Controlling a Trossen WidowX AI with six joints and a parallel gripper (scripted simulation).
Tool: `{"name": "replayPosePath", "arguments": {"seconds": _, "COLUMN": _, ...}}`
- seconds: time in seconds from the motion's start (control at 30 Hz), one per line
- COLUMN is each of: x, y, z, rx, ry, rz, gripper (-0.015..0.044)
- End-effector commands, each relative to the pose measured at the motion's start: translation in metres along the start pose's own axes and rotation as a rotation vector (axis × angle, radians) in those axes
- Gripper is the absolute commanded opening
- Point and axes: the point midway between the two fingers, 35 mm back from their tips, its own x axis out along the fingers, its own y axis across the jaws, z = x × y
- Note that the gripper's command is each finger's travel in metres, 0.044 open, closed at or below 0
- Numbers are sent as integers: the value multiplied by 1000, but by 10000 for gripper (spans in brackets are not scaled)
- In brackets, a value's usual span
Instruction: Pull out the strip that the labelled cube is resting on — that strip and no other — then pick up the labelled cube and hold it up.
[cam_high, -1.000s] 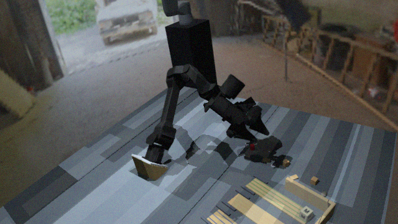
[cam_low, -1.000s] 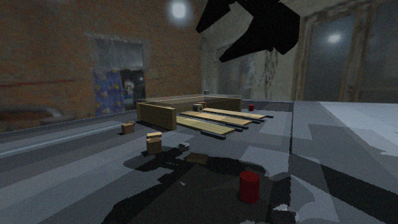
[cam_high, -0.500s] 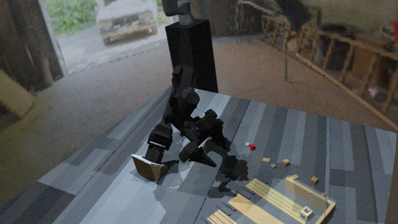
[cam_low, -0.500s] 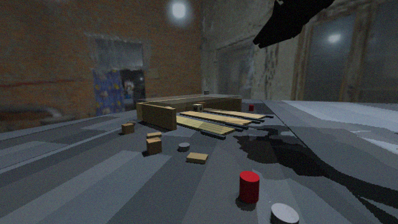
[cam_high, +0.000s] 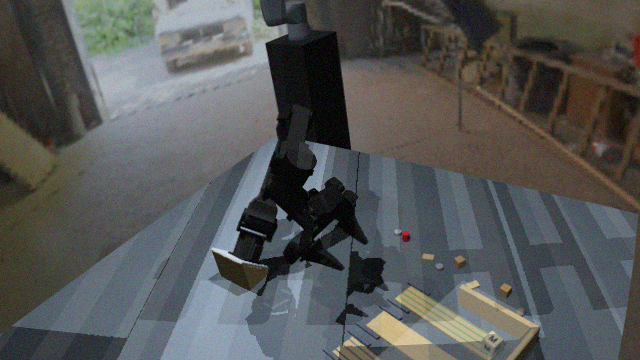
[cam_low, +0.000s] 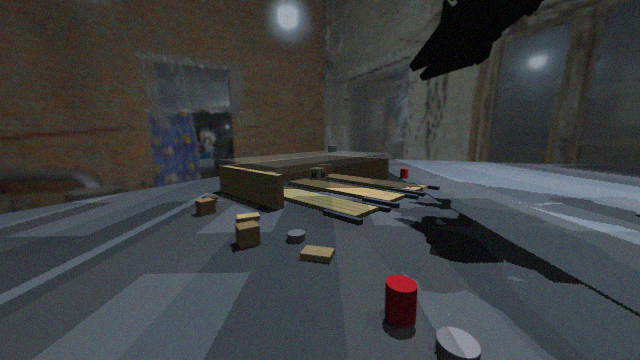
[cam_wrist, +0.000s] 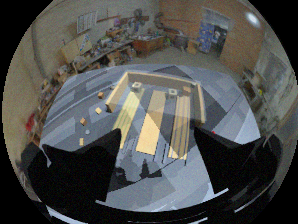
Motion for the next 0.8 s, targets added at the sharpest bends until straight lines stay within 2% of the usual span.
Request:
{"name": "replayPosePath", "arguments": {"seconds": 0.0, "x": 11, "y": 3, "z": 3, "rx": 33, "ry": 54, "rz": 6, "gripper": 321}}
{"name": "replayPosePath", "arguments": {"seconds": 0.4, "x": 94, "y": 56, "z": -3, "rx": 195, "ry": 555, "rz": -26, "gripper": 6}}
{"name": "replayPosePath", "arguments": {"seconds": 0.67, "x": 129, "y": 109, "z": -35, "rx": 234, "ry": 914, "rz": -99, "gripper": 0}}
{"name": "replayPosePath", "arguments": {"seconds": 0.77, "x": 130, "y": 113, "z": -39, "rx": 235, "ry": 945, "rz": -107, "gripper": 0}}
